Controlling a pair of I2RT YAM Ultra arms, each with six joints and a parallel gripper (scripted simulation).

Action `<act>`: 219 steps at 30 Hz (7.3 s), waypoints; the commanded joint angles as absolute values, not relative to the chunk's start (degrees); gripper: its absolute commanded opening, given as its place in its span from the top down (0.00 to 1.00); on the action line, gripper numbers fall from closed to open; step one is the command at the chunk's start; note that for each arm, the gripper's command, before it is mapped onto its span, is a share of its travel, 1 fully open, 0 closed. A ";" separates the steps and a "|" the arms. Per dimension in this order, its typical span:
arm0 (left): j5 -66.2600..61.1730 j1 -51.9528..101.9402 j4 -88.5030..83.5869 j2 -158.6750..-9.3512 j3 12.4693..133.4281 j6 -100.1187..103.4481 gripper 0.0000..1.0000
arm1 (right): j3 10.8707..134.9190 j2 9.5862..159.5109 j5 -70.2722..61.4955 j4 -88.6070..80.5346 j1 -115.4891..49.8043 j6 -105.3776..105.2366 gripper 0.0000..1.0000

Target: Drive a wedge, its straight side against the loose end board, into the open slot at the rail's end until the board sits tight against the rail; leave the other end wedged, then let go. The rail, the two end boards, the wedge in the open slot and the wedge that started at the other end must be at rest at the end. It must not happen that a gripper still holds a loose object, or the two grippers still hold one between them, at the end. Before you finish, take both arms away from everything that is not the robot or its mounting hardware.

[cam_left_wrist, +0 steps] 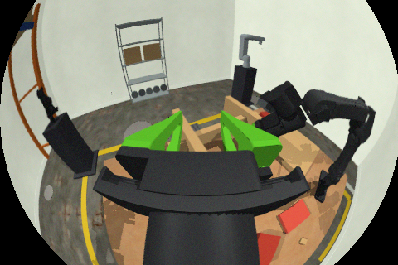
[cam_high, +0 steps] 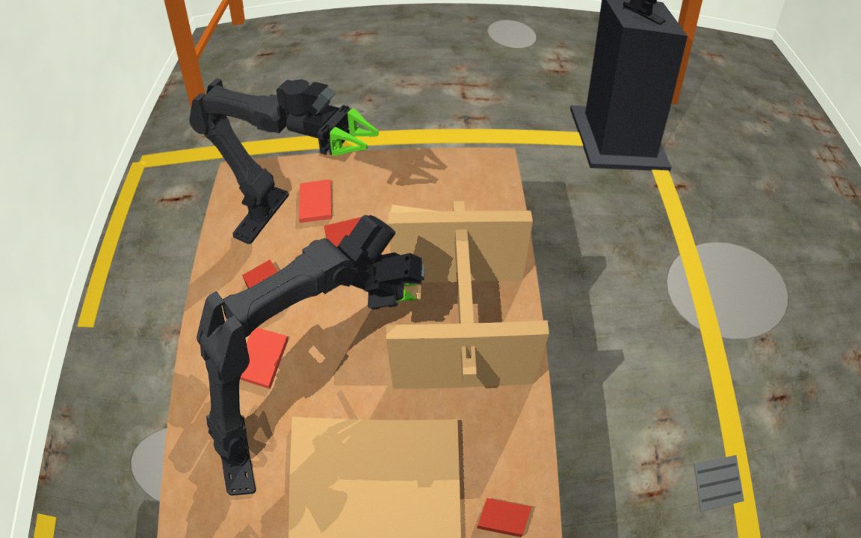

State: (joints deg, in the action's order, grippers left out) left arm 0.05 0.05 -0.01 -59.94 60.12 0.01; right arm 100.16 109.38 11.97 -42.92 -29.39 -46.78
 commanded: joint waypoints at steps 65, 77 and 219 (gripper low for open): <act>0.33 0.59 1.35 -60.58 62.81 0.11 0.54 | 70.23 96.56 26.72 26.99 -14.81 1.69 0.99; 0.33 0.59 1.35 -60.58 62.81 0.11 0.54 | 68.33 97.21 26.52 28.79 -15.20 1.52 0.99; 0.33 0.59 1.35 -60.58 62.81 0.11 0.54 | 72.30 95.01 26.60 25.14 -15.33 1.78 0.61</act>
State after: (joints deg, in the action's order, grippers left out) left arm 0.05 0.05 -0.01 -59.94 60.12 0.01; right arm 71.85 97.23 26.52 25.85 -14.79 1.93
